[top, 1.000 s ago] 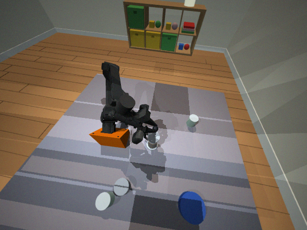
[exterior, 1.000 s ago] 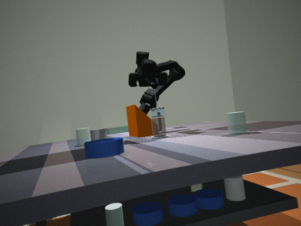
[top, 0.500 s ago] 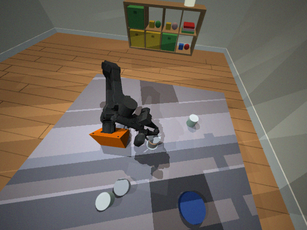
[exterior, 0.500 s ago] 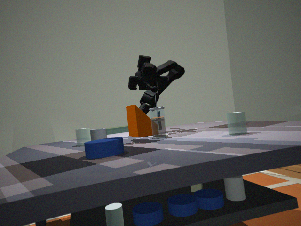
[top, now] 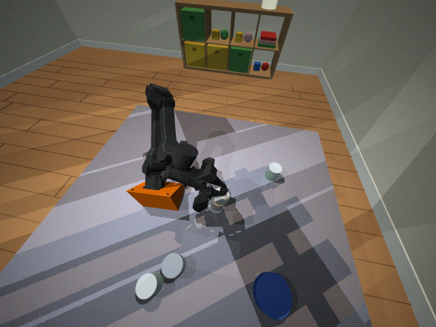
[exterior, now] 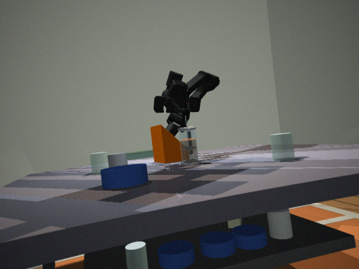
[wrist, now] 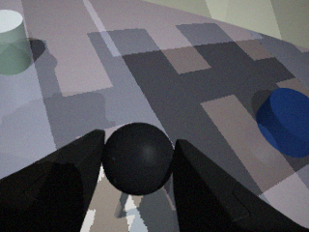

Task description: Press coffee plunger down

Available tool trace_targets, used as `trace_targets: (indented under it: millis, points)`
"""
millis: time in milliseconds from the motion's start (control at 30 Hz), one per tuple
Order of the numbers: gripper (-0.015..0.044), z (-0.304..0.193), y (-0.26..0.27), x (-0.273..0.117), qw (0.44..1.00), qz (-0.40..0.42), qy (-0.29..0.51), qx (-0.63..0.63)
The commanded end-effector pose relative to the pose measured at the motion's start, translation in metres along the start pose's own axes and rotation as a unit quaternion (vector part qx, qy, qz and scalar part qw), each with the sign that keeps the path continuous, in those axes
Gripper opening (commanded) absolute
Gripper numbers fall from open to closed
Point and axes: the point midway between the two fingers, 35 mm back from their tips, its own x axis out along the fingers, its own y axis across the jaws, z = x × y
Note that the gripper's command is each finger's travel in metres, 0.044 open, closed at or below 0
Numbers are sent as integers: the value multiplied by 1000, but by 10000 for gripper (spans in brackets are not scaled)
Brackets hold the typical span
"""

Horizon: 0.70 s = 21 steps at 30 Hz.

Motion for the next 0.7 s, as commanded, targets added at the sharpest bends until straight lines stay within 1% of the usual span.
trace_targets:
  millis: [0,667]
  points:
    - [114,-28,2,8,999,3,26,26]
    - [114,-25,0,22,999,5,24,26]
